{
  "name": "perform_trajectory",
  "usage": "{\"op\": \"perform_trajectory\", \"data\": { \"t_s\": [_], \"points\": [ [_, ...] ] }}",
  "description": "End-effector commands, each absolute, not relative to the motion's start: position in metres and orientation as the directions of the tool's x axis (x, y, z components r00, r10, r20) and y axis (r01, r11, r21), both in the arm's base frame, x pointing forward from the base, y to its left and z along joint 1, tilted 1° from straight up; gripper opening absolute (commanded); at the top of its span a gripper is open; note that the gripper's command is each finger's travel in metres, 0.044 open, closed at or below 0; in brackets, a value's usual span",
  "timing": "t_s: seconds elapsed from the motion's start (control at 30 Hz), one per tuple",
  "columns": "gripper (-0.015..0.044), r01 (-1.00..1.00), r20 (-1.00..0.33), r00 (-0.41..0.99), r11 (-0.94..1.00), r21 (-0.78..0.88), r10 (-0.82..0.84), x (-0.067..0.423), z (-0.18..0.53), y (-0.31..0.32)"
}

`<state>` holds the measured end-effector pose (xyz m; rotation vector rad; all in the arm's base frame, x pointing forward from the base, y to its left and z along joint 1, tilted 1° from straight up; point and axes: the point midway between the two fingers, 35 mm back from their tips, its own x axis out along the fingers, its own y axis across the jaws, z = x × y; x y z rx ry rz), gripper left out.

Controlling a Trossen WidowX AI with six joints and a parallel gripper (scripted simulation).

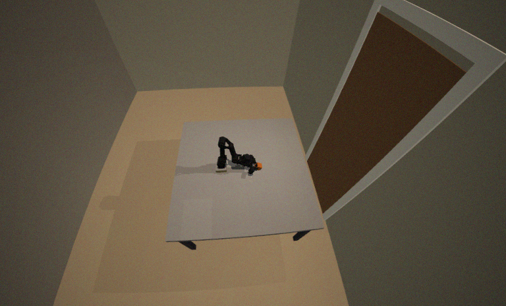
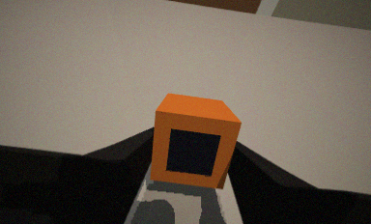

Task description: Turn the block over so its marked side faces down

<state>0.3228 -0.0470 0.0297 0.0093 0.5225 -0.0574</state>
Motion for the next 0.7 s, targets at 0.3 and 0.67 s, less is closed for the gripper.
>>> {"op": "perform_trajectory", "data": {
  "t_s": [0.3,0.67],
  "points": [
    [0.0000,0.056,-0.446,0.894,0.998,-0.002,-0.051,0.3176,0.0334,-0.0457],
    [0.0053,0.056,-0.446,0.894,0.998,-0.002,-0.051,0.3176,0.0334,-0.0457]
  ]
}}
